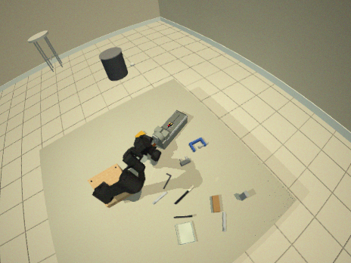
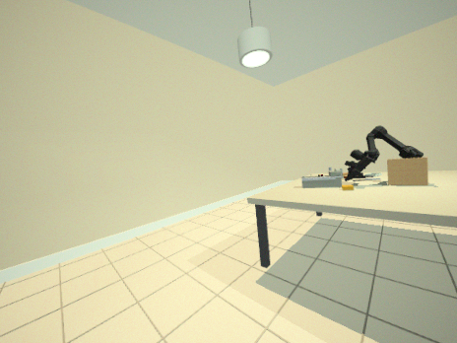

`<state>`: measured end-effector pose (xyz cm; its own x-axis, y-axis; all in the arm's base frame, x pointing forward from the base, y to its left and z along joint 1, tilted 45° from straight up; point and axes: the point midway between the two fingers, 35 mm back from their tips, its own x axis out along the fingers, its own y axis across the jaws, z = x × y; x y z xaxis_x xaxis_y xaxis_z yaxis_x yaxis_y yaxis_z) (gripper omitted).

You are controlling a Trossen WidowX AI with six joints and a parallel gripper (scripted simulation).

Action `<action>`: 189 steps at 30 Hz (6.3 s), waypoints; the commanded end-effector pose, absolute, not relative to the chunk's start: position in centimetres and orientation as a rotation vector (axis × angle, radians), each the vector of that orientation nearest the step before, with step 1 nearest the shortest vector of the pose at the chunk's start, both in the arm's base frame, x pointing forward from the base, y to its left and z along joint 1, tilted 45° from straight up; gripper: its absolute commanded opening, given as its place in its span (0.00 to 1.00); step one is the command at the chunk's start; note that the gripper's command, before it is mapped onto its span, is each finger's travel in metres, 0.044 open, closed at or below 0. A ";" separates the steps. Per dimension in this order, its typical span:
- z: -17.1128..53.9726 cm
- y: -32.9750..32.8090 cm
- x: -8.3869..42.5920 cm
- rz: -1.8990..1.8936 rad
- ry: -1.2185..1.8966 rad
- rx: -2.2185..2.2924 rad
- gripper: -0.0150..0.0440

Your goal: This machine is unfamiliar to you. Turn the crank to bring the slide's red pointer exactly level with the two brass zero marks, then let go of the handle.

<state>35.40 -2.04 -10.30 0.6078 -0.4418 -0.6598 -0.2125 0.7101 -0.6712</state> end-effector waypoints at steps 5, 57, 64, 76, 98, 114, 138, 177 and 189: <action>-11.0 -1.2 35.1 -0.126 0.939 -0.797 0.25; -9.9 2.4 35.1 -0.125 0.938 -0.794 0.25; -9.1 2.9 35.2 -0.125 0.938 -0.794 0.25; -7.5 3.2 35.6 -0.125 0.938 -0.794 0.25; -5.3 1.8 36.3 -0.125 0.938 -0.795 0.25; -4.9 1.0 36.5 -0.125 0.938 -0.796 0.25; -4.8 -0.1 36.6 -0.126 0.939 -0.796 0.25; -7.0 -3.1 36.4 -0.126 0.939 -0.798 0.25; -8.6 -3.3 36.0 -0.126 0.939 -0.798 0.25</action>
